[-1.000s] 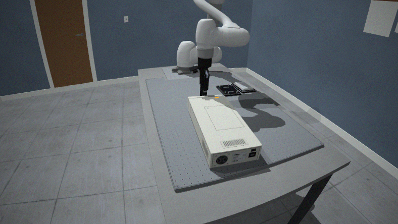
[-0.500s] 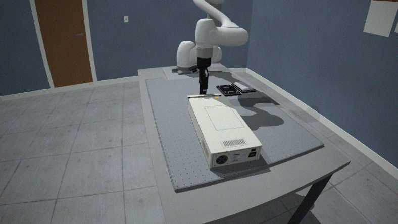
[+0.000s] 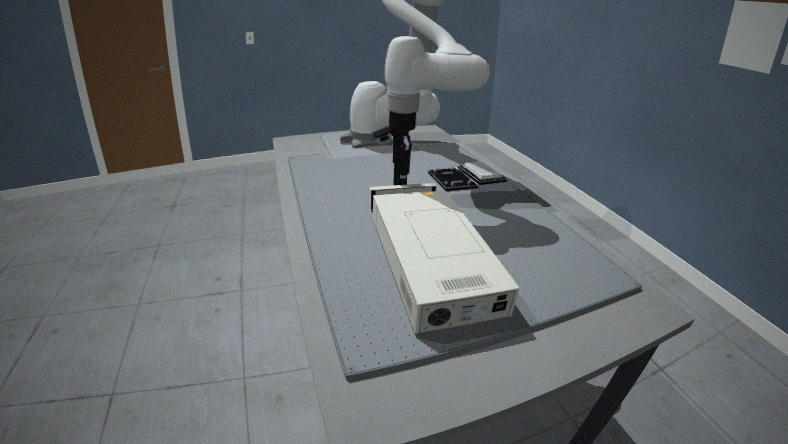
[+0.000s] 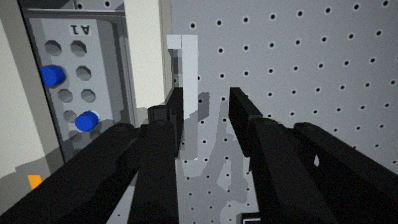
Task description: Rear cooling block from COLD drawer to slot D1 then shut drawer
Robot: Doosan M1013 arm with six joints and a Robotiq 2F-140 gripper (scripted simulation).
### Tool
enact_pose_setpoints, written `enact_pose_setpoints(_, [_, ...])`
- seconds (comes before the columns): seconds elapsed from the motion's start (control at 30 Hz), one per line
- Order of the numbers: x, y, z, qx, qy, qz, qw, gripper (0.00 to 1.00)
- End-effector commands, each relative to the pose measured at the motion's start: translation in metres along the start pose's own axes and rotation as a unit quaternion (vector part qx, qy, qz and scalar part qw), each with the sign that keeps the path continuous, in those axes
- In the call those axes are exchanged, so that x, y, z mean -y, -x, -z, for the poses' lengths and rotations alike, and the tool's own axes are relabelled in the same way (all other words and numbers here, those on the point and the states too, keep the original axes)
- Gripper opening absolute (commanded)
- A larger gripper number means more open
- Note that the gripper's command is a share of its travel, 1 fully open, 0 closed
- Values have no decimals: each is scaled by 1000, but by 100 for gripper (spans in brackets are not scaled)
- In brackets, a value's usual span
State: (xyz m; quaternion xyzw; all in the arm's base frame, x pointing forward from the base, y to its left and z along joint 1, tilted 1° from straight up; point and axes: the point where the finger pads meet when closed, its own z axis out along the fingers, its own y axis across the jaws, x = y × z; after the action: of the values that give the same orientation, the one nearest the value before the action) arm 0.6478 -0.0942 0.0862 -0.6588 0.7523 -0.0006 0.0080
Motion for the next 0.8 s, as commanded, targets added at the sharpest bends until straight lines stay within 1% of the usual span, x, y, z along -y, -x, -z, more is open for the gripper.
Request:
enact_pose_setpoints(0.0, [-3, 0, 1, 0, -1, 0, 1000, 34])
enact_pose_setpoints(0.77, [-28, 0, 1, 0, -1, 0, 1000, 34])
